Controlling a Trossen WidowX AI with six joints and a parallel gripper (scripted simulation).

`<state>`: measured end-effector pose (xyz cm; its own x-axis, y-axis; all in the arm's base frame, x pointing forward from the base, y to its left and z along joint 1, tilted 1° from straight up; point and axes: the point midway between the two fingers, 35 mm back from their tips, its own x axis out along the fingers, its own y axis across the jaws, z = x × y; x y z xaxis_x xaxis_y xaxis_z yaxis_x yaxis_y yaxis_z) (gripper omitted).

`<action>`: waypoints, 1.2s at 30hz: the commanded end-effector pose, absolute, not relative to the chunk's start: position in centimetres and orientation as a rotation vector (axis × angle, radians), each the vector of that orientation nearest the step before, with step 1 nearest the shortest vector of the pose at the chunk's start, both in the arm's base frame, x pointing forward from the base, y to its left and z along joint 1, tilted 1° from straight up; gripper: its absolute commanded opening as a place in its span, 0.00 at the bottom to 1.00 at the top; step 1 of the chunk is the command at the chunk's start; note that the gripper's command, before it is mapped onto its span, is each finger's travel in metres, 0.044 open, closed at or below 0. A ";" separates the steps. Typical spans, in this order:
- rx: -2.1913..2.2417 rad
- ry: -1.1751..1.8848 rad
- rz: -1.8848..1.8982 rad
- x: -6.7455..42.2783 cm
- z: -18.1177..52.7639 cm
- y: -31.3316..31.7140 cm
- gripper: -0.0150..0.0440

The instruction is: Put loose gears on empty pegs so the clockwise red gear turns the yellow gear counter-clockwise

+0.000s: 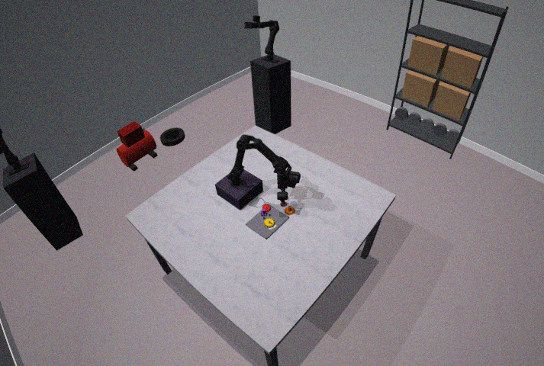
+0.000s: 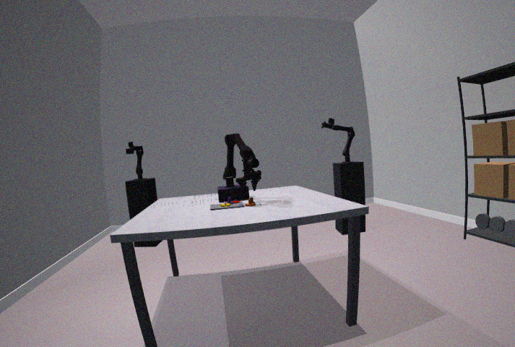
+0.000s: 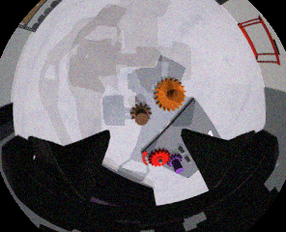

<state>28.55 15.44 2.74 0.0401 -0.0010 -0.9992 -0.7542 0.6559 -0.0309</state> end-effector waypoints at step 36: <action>-0.673 1.431 0.647 28.7 -2.3 16.0 1.00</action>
